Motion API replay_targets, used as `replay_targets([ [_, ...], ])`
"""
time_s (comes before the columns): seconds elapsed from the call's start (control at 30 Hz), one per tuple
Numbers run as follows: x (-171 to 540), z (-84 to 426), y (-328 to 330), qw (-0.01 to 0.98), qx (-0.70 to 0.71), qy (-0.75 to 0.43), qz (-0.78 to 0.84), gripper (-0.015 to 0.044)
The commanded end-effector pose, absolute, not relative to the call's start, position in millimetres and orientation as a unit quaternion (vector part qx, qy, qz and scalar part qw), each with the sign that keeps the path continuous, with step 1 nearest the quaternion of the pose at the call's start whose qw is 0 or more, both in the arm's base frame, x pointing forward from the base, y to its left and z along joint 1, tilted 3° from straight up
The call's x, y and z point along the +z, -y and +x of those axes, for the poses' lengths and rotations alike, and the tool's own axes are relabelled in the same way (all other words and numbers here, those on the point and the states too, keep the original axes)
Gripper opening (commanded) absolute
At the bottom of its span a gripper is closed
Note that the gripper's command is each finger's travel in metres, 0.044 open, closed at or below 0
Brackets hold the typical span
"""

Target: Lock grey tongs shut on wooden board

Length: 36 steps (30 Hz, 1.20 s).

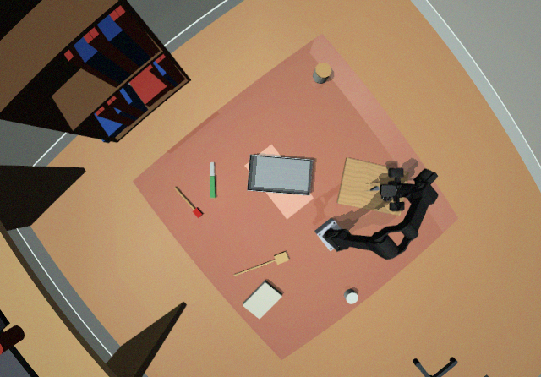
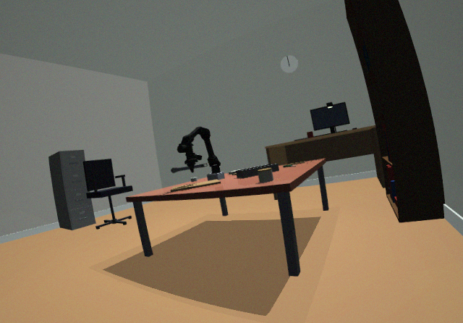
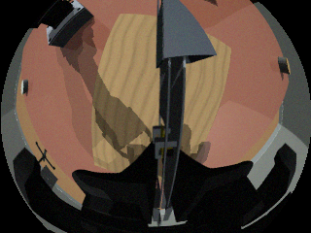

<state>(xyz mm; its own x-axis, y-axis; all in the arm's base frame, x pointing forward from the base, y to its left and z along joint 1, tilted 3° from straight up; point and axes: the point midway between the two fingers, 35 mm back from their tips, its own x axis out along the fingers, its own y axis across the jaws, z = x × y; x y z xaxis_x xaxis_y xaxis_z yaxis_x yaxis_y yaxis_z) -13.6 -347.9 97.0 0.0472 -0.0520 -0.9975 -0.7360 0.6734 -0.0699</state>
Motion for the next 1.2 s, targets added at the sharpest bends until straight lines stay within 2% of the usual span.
replay_targets([
  [0.0, 90.9, -12.3, 348.6, 0.657, 0.259, -0.638, -0.308, -0.015],
  [1.17, 35.1, -9.0, 345.5, 0.657, 0.259, -0.637, -0.308, -0.015],
])
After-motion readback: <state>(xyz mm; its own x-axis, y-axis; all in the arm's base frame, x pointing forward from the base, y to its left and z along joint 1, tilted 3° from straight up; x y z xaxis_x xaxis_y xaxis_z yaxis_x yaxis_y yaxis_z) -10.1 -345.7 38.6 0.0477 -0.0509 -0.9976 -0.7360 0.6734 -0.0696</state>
